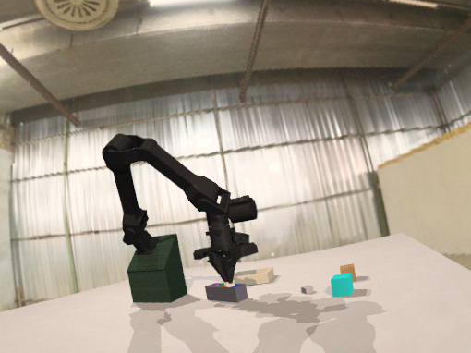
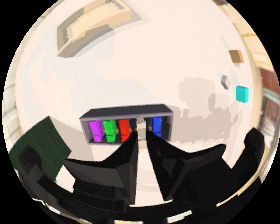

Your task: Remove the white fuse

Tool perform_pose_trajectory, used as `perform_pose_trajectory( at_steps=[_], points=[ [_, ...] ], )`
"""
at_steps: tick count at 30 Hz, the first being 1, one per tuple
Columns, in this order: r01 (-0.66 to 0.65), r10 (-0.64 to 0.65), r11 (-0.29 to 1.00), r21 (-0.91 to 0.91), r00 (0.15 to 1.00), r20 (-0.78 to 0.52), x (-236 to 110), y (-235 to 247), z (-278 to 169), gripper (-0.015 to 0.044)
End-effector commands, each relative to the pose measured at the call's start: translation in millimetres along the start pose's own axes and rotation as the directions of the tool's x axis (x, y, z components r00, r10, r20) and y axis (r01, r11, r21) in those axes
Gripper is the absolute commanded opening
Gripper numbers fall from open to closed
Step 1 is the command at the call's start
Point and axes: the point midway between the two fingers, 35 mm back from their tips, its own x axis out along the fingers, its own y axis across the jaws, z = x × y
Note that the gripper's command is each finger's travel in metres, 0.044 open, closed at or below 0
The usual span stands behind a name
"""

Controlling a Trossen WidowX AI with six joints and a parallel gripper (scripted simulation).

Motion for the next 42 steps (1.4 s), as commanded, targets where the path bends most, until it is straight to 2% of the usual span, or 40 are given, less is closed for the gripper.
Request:
perform_pose_trajectory(
  at_steps=[1, 42],
  points=[
    [0.001, -0.001, 1.000, 0.004, 1.000, 0.002, -3, -1, 0, 0.0000],
    [0.000, 0.000, 1.000, 0.002, 1.000, 0.004, -23, -1, 0, 0.0000]
  ],
)
